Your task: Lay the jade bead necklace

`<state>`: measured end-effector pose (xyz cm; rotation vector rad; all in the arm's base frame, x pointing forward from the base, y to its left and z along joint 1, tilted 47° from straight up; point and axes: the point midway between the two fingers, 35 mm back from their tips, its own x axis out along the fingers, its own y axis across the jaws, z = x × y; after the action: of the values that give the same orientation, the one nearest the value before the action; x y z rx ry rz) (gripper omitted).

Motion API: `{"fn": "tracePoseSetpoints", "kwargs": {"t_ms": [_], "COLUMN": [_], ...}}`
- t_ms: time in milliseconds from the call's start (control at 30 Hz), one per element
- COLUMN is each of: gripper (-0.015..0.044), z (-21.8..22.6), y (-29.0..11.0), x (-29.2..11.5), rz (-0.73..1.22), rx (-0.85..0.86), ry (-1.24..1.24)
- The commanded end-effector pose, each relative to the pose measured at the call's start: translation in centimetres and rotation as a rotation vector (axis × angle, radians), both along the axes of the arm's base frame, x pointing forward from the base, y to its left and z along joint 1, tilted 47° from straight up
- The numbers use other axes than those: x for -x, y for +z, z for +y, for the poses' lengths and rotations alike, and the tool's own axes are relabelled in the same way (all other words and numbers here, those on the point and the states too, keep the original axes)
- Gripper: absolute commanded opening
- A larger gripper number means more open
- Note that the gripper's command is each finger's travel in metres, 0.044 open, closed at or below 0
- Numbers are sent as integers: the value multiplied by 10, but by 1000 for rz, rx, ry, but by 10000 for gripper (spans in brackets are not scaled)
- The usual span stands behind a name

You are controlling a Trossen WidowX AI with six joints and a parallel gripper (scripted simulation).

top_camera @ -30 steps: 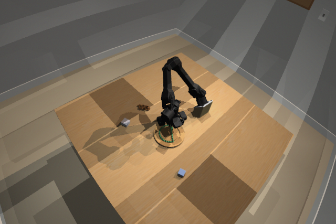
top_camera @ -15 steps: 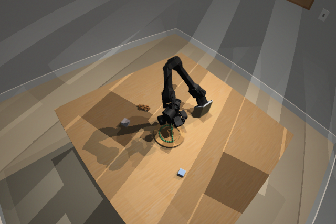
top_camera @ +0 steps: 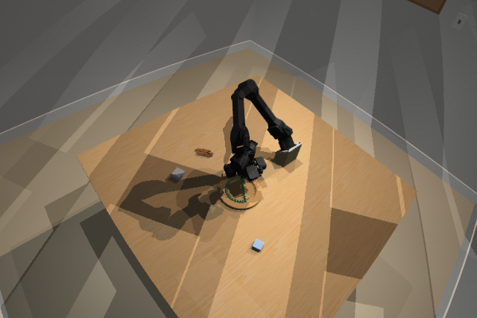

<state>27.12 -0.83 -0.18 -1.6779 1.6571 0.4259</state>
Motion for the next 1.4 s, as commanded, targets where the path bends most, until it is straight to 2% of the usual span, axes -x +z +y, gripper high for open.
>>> {"fn": "tracePoseSetpoints", "kwargs": {"t_ms": [0,533,1233,1367], "gripper": [26,440,440,335], "z": [0,1,3,18], "y": [0,1,3,-2], "x": [0,1,2,-9], "rz": [0,8,9,-16], "rx": [0,4,7,-3], "ry": [0,4,5,-10]}}
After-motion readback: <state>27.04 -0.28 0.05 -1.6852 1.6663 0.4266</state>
